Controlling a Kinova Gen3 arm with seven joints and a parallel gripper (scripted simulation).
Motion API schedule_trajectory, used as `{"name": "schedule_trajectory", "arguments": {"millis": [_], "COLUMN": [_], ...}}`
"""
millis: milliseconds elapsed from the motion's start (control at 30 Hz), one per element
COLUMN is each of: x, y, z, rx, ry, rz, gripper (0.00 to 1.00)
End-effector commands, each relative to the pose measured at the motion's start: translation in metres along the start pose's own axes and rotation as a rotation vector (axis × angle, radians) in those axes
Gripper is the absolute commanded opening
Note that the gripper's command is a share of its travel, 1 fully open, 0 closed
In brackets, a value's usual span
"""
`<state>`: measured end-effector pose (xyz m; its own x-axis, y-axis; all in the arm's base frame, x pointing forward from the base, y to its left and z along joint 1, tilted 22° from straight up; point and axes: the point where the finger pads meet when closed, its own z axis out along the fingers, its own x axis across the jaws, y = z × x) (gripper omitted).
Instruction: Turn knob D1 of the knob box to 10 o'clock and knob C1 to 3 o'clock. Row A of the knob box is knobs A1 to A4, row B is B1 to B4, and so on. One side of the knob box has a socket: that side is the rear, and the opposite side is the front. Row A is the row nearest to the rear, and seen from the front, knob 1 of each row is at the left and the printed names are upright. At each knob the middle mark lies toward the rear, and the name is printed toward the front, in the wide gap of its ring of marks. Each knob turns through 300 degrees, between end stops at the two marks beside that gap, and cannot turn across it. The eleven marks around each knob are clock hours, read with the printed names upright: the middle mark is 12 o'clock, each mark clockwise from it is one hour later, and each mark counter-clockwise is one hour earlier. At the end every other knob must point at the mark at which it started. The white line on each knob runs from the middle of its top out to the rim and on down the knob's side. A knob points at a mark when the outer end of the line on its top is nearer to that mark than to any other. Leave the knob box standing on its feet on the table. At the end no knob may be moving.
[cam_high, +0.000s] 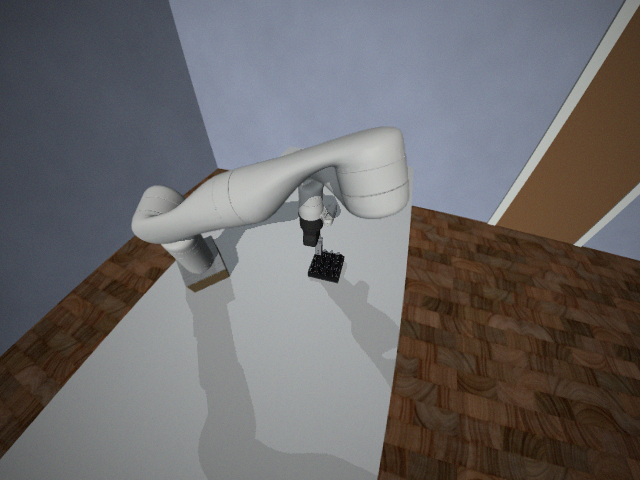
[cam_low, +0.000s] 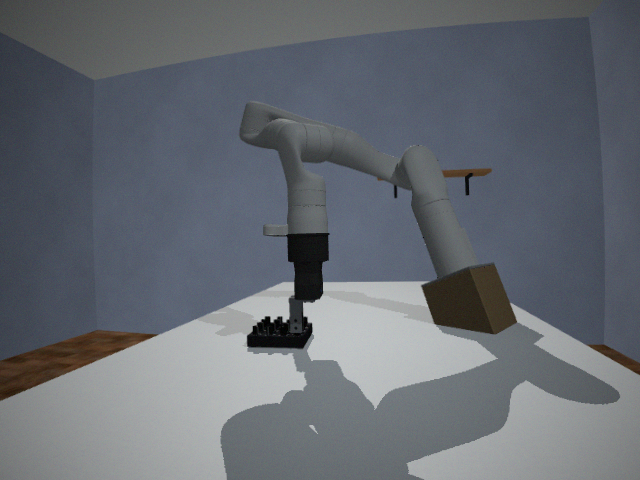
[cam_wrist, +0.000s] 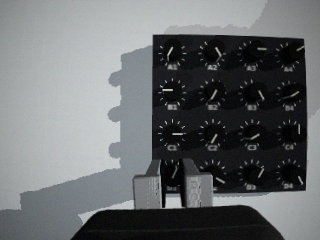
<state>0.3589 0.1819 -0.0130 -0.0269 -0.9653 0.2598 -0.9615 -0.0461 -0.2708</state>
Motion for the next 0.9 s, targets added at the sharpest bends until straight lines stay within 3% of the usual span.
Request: {"name": "schedule_trajectory", "arguments": {"millis": [0,867], "x": [-0.0005,-0.0005], "y": [-0.0004,-0.0004], "z": [-0.0006,-0.0006], "rx": [0.001,0.001], "ry": [-0.001,-0.001], "rz": [0.0,-0.08], "gripper": [0.3,0.3]}}
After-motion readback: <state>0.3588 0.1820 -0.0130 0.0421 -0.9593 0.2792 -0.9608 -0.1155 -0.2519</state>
